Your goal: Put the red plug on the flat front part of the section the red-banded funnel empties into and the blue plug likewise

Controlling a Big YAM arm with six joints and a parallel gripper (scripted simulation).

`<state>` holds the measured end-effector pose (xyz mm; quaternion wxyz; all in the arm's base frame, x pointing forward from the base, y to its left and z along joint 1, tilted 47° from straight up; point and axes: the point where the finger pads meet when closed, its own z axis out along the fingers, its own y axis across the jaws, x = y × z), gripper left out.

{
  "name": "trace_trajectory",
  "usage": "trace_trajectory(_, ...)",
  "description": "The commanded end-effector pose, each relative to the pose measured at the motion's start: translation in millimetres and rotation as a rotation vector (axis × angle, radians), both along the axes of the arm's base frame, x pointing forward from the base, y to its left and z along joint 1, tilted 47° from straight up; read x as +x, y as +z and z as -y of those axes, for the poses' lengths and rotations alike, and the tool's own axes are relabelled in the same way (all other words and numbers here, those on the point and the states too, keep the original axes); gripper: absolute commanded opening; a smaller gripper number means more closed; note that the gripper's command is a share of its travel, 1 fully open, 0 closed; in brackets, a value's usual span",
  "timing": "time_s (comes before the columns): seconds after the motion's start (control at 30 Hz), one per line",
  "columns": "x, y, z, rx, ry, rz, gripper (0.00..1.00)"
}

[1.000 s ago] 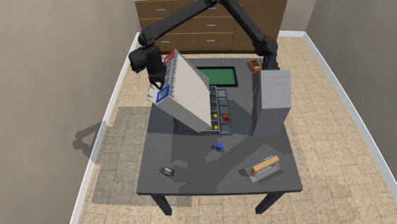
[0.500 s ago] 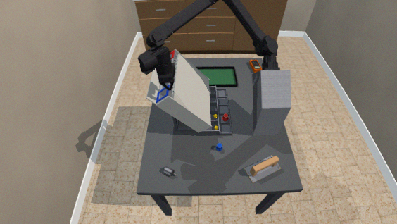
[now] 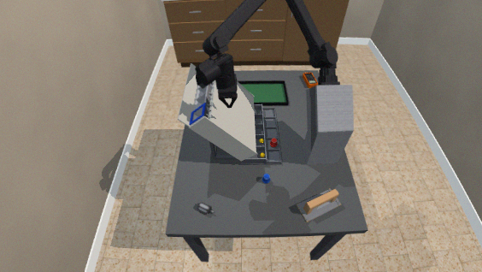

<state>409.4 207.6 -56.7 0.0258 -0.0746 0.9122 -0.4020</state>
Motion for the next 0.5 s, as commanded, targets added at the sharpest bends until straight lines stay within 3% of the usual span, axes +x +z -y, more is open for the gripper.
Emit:
trace_trajectory(0.0,-15.4,10.0,-19.5,0.039,0.018,0.063,0.56)
trace_trajectory(0.3,-35.8,9.1,-15.4,0.038,0.018,0.063,0.56)
trace_trajectory(0.47,-29.0,12.9,-23.1,0.054,0.019,0.081,0.56)
